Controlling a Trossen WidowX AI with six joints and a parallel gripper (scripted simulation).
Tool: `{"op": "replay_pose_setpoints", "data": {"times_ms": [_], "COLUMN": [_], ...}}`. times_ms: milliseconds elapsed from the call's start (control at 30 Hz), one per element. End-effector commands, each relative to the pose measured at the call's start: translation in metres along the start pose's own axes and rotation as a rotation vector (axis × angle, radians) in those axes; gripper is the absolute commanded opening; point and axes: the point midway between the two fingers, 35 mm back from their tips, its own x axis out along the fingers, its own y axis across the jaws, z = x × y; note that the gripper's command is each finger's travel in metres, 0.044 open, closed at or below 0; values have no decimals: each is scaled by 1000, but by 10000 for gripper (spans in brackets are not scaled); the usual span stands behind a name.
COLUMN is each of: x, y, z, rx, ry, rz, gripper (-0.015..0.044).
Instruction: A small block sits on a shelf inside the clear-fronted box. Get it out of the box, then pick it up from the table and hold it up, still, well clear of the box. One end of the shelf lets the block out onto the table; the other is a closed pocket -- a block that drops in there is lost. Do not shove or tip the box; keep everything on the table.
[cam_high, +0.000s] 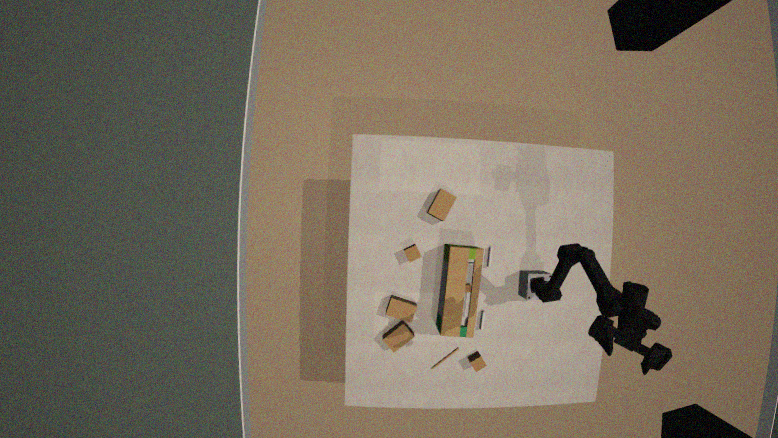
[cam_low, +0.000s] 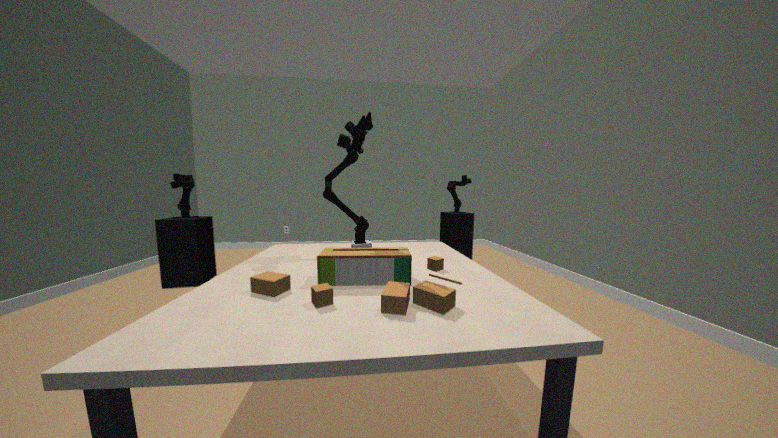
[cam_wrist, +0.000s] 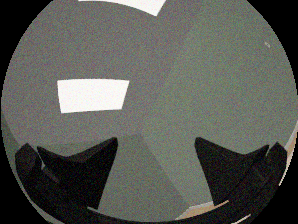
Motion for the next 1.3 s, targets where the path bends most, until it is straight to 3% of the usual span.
{"op": "replay_pose_setpoints", "data": {"times_ms": [0, 267, 533, 900, 1267], "x": [6, 16, 21, -3, -76], "y": [15, 9, -39, -159, -292], "z": [-52, -137, -222, -324, -368], "rx": [-217, -550, -894, -1336, -1549], "ry": [87, 262, 503, 980, 1594], "rz": [17, 17, -32, -73, -74], "gripper": [400, 400, 400, 400, 400]}}
